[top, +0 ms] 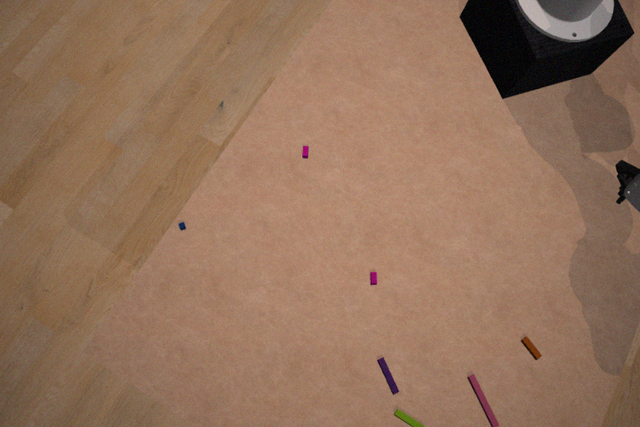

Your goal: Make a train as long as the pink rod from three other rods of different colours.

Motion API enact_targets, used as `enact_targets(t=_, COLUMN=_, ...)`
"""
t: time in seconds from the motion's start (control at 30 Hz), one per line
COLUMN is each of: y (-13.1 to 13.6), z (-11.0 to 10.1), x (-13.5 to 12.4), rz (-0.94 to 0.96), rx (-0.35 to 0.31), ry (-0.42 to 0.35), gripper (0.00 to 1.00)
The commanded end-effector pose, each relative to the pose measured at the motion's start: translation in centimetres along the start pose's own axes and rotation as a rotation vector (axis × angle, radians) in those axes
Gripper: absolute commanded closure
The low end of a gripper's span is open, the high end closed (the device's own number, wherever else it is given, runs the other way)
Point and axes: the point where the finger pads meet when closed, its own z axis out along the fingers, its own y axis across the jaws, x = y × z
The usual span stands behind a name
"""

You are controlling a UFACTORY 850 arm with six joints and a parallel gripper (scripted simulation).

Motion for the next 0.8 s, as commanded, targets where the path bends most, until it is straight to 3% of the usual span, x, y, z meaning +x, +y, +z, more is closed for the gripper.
enact_targets(t=0.0, y=0.06, z=-0.04, x=-0.03, rz=0.000, rx=-0.001, ry=-0.001, gripper=0.00)
enact_targets(t=0.77, y=0.07, z=-0.02, x=-0.40, rz=0.025, rx=-0.002, ry=-0.002, gripper=0.00)
